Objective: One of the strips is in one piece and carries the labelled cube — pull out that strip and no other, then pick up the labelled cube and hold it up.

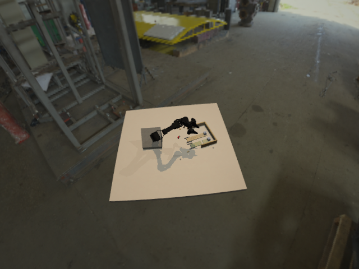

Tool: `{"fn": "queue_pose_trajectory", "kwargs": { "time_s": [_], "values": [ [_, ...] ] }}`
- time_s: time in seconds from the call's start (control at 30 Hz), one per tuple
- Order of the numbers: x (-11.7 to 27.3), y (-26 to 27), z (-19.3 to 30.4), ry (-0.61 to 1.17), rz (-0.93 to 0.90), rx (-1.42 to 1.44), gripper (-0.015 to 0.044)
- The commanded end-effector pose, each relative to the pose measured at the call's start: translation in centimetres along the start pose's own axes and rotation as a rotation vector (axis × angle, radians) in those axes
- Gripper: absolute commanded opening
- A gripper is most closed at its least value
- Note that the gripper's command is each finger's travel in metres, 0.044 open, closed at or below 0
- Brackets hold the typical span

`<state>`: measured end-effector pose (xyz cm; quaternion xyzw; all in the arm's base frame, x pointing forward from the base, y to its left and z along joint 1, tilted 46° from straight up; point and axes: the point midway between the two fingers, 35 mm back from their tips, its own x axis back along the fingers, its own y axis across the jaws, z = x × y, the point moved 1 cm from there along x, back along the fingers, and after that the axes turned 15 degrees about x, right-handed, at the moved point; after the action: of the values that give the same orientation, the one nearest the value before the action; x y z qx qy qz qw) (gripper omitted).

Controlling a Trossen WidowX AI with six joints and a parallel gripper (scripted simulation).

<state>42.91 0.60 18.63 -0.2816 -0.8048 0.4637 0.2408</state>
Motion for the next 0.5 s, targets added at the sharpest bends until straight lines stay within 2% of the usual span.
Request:
{"fn": "queue_pose_trajectory", "kwargs": {
  "time_s": [0.0, 0.23, 0.47],
  "values": [
    [4.0, 5.1, 3.3, -0.034, -0.162, 0.052, 0.0400],
    [9.5, 10.7, 9.9, -0.035, -0.372, 0.143, 0.0400],
    [10.1, 11.1, 10.7, -0.032, -0.392, 0.153, 0.0400]
  ]
}}
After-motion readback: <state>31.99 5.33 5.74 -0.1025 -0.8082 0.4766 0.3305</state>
